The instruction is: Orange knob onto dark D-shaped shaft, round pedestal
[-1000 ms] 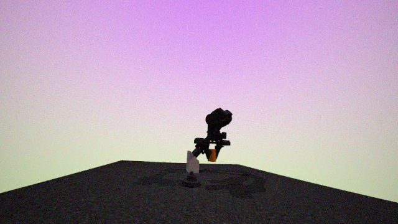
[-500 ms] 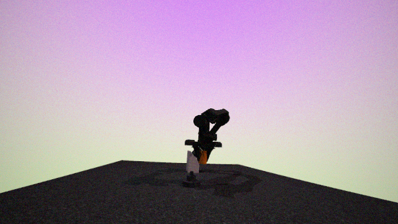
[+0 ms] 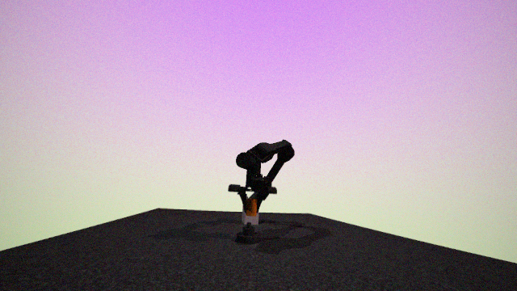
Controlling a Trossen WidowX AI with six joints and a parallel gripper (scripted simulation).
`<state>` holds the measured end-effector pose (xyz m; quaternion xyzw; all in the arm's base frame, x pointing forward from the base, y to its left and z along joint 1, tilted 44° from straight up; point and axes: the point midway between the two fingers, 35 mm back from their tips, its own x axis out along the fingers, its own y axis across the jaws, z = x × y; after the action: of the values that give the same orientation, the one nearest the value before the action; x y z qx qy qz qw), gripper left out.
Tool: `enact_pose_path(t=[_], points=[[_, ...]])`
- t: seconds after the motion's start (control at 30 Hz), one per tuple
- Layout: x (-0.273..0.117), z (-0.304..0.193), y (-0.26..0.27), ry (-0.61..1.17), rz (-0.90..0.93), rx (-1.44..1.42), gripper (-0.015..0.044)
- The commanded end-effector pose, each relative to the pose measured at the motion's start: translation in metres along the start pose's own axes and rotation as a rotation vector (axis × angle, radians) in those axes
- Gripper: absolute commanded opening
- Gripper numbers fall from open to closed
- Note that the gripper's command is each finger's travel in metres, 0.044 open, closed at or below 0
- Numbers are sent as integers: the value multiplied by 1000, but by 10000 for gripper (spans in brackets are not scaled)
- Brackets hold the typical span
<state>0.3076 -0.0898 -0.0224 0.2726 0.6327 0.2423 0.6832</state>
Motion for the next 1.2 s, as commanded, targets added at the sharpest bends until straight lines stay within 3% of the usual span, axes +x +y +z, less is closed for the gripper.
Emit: enact_pose_path(t=[0.0,0.3,1.17], points=[[3,-2,-6,-2,-2,-3,0],[27,-2,-5,-2,-1,-4,0],[27,-3,-5,-2,-1,-9,0]])
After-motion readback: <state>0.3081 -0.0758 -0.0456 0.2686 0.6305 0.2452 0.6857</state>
